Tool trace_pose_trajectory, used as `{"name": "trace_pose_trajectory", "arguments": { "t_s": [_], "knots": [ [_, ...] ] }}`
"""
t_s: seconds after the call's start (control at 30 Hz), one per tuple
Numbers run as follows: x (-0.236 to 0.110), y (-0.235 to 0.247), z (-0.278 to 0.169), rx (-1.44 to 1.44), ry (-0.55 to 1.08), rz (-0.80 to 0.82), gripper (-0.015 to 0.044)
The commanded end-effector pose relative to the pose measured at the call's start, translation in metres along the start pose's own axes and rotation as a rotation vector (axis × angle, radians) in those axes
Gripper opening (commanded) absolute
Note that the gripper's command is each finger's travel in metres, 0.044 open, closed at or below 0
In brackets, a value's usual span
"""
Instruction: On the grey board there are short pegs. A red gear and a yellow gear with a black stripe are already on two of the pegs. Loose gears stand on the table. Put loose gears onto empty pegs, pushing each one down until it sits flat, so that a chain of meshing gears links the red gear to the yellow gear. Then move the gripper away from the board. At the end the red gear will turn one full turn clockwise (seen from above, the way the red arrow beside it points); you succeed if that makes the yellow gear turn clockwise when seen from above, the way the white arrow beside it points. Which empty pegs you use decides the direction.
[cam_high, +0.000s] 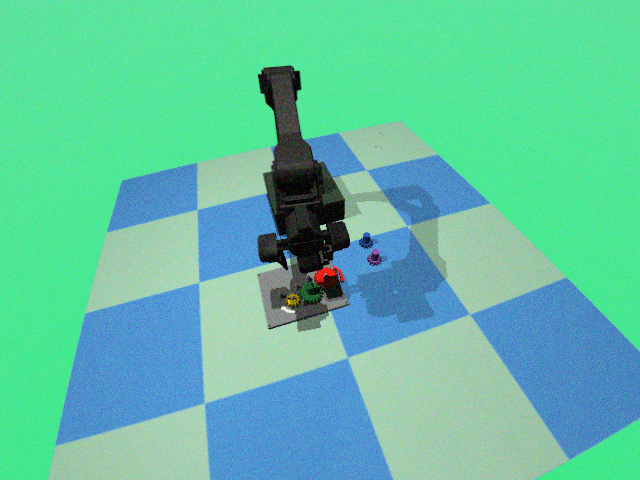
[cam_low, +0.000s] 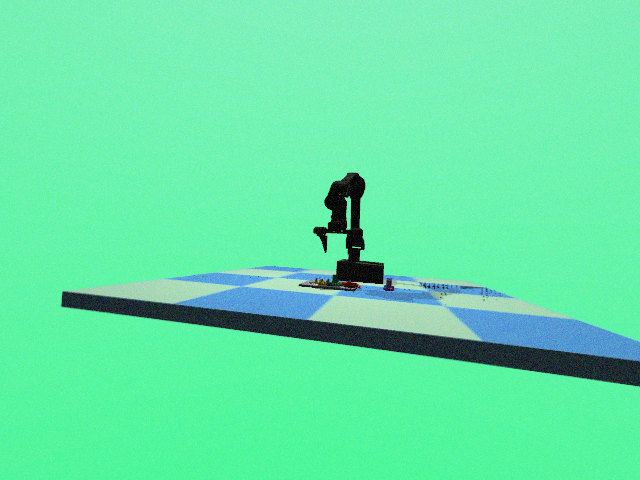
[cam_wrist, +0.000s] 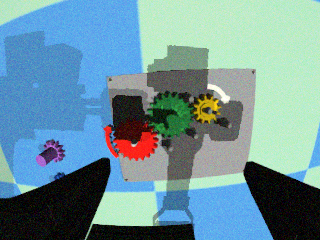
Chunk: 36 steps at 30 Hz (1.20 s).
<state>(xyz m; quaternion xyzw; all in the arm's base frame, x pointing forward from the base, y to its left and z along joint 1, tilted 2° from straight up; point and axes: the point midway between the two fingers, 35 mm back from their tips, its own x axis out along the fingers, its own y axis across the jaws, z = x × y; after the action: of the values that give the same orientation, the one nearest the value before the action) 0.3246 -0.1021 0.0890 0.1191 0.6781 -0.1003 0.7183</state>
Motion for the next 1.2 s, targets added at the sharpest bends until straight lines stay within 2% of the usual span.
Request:
{"name": "trace_pose_trajectory", "arguments": {
  "t_s": [0.0, 0.27, 0.53, 0.87, 0.97, 1.17],
  "knots": [
    [0.000, 0.000, 0.000, -0.004, 0.001, 0.000, 0.0440],
    [-0.002, 0.011, -0.001, -0.004, 0.002, 0.001, 0.0440],
    [-0.018, 0.133, -0.040, -0.006, 0.007, 0.010, 0.0440],
    [-0.042, 0.246, -0.147, -0.003, 0.016, 0.025, 0.0440],
    [-0.045, 0.257, -0.167, -0.002, 0.018, 0.027, 0.0440],
    [-0.045, 0.257, -0.167, -0.002, 0.018, 0.027, 0.0440]
  ]
}}
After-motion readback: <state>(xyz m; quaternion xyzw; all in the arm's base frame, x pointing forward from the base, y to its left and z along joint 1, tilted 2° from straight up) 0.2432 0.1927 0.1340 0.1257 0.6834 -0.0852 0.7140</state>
